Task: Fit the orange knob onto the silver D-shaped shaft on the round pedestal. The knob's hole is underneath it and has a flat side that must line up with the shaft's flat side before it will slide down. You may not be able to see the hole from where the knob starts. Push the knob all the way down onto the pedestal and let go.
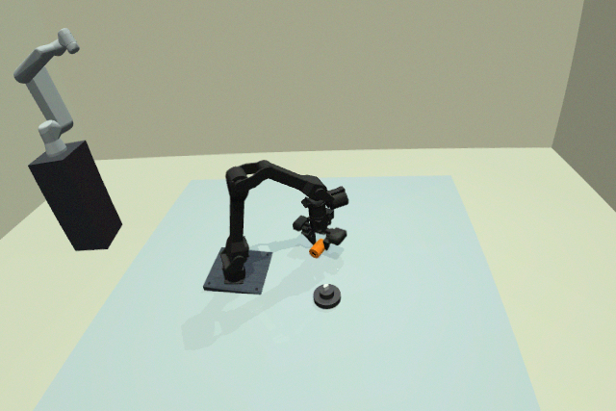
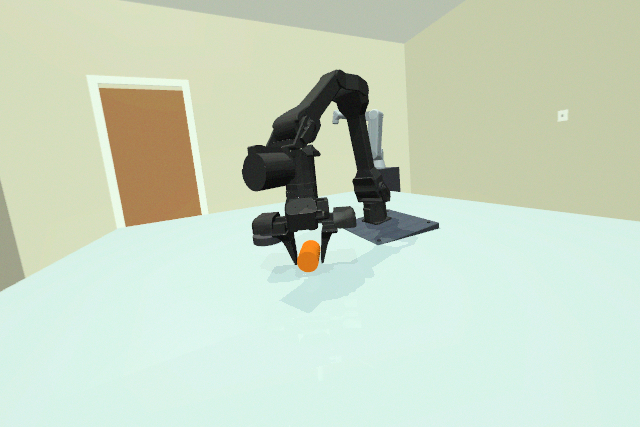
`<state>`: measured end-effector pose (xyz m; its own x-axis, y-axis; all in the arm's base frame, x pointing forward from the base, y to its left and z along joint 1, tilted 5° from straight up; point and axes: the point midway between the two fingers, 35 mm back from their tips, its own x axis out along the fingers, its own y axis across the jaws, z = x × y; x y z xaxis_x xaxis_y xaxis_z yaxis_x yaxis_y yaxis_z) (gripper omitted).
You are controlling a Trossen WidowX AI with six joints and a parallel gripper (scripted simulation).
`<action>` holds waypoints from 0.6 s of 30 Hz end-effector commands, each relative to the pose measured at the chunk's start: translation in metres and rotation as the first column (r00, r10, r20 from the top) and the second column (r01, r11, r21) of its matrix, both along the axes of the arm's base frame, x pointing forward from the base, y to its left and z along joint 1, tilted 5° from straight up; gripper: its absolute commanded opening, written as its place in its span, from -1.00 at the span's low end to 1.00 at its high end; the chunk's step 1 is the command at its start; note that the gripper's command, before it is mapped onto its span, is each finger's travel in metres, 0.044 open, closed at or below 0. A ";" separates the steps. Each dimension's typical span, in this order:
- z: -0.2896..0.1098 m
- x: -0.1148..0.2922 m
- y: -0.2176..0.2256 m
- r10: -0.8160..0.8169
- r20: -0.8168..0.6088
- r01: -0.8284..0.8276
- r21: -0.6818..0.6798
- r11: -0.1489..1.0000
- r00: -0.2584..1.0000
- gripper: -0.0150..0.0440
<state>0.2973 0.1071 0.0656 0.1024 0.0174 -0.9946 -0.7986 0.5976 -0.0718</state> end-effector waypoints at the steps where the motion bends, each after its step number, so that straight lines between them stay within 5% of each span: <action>1: 0.000 0.001 0.000 -0.002 0.002 0.002 -0.003 1.000 1.000 0.23; 18: 0.004 -0.004 -0.005 0.005 0.074 -0.012 0.094 0.995 0.997 0.12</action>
